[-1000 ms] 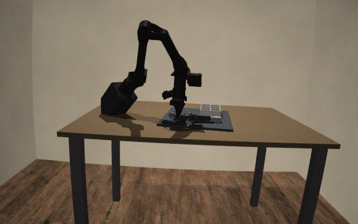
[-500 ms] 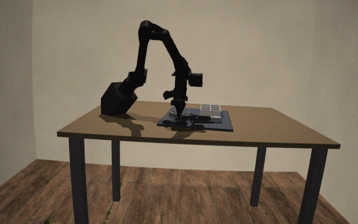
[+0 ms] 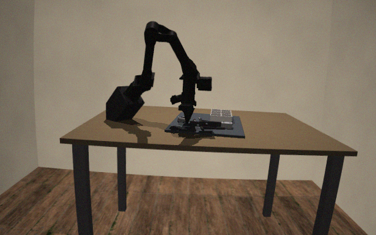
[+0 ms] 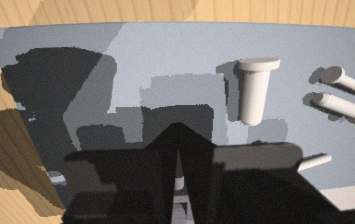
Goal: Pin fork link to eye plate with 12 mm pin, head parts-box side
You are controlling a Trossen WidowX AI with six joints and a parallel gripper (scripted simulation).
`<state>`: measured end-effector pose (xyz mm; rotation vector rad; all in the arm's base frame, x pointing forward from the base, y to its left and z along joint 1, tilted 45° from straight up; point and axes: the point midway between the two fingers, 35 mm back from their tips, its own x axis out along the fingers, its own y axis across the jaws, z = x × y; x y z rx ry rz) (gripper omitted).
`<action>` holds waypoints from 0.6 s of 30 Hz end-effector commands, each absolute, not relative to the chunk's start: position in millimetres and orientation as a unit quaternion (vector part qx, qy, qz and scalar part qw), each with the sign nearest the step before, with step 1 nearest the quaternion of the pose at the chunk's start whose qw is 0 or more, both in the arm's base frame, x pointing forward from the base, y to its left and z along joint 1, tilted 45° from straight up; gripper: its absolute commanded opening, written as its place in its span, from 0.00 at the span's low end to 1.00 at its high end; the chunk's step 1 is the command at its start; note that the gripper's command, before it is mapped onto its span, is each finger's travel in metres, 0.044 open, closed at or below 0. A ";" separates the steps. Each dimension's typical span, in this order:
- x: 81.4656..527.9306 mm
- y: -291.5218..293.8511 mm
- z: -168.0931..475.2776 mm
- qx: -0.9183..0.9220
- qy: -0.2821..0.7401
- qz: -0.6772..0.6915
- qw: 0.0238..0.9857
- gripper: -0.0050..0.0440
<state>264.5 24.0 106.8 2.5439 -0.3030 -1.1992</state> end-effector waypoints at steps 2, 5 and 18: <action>262.9 23.7 106.1 0.889 -0.106 -0.417 0.155 0.10; 263.3 23.9 106.0 0.889 -0.106 -0.417 0.155 0.20; 249.2 30.8 120.7 0.889 -0.106 -0.417 0.155 0.37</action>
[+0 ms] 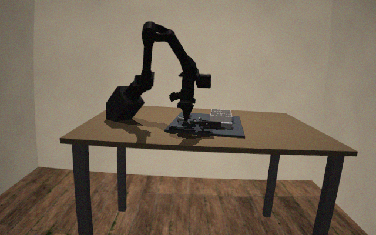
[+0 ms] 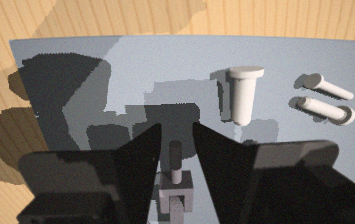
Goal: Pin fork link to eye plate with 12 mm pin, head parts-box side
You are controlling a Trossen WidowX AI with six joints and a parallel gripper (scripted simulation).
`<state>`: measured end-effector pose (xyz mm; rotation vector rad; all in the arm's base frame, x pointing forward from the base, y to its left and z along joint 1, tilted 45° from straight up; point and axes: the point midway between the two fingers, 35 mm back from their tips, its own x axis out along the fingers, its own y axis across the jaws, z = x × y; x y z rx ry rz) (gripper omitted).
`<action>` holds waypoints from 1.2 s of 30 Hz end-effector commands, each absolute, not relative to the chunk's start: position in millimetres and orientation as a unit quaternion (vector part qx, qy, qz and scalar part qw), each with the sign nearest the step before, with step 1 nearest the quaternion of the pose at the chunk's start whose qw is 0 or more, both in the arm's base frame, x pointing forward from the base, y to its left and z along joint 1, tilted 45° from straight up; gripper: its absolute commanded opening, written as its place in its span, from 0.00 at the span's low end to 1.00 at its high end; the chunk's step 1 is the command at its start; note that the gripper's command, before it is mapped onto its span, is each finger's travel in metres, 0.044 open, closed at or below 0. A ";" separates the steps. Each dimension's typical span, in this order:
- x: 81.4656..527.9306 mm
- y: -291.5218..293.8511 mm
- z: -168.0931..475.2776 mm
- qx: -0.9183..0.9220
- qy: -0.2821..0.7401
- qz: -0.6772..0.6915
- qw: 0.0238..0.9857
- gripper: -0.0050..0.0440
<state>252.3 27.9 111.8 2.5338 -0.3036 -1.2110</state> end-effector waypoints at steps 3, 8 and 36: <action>244.4 33.3 126.2 0.889 -0.106 -0.417 0.155 0.37; 244.4 33.3 126.2 0.889 -0.106 -0.417 0.155 0.37; 248.8 73.5 112.1 0.741 -0.365 -0.230 -0.515 0.10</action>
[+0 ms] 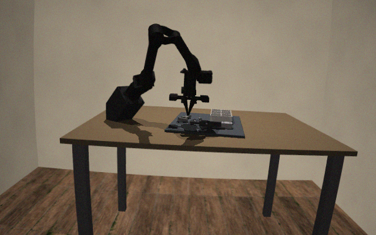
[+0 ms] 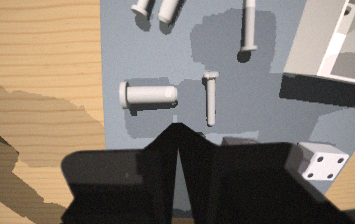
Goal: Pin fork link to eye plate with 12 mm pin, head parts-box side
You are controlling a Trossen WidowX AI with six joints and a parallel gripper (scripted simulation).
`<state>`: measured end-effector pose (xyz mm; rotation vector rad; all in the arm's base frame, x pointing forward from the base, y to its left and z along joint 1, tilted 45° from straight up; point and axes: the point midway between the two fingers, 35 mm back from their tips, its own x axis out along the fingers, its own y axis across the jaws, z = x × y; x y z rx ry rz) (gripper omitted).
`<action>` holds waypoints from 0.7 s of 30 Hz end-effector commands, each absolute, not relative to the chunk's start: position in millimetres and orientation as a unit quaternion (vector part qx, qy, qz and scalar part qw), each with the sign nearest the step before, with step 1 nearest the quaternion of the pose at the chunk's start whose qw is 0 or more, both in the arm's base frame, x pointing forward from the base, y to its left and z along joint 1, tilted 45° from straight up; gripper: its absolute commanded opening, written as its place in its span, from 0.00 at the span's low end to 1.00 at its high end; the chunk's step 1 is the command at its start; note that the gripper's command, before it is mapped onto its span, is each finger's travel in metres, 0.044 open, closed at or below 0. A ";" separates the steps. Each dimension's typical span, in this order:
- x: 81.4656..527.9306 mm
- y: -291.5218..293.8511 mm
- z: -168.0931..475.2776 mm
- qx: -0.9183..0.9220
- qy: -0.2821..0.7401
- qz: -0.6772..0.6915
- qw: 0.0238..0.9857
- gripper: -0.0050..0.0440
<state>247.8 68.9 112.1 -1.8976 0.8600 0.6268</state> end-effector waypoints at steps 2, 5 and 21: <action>248.8 76.8 111.0 -0.707 0.378 0.207 0.560 0.10; 248.7 81.9 109.3 -0.651 0.396 0.171 0.625 0.10; 241.1 108.9 89.1 -0.322 0.433 -0.018 0.842 0.10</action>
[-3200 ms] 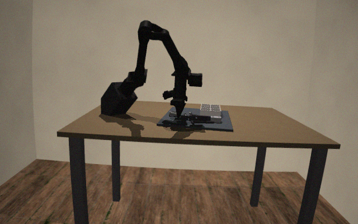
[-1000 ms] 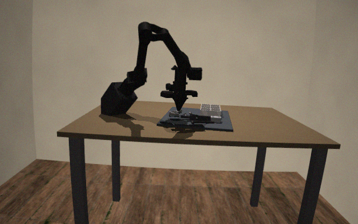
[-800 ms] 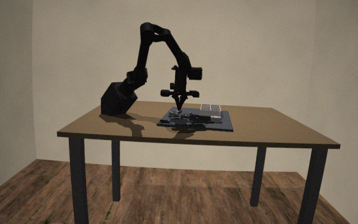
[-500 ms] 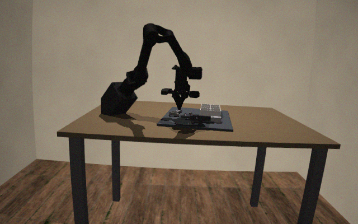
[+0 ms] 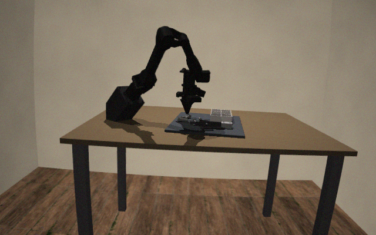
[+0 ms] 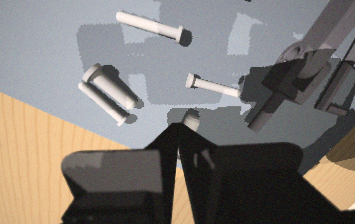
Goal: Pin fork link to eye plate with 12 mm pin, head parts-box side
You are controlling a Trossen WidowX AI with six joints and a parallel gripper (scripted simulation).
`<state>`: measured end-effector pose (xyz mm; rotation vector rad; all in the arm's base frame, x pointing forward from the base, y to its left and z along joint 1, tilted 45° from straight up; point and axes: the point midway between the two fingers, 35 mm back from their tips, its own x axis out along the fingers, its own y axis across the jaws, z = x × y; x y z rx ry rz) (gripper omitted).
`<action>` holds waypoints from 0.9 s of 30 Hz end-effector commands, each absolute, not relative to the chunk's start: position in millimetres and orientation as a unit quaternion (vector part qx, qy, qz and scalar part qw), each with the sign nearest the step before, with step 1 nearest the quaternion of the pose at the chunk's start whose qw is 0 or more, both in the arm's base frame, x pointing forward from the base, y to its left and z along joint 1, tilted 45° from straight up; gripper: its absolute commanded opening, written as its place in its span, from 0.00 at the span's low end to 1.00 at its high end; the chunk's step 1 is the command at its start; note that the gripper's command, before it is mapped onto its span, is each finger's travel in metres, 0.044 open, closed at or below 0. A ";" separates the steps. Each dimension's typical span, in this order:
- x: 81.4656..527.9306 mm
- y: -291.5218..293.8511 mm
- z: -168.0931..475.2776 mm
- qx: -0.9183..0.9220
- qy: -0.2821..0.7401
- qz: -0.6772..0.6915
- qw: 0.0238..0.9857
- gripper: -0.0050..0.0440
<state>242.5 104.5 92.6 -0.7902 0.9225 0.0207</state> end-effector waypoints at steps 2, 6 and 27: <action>240.3 110.7 87.6 -0.297 0.432 -0.031 0.851 0.10; 237.2 117.4 81.8 -0.200 0.425 -0.081 0.879 0.10; 233.6 126.7 68.6 -0.015 0.396 -0.170 0.902 0.10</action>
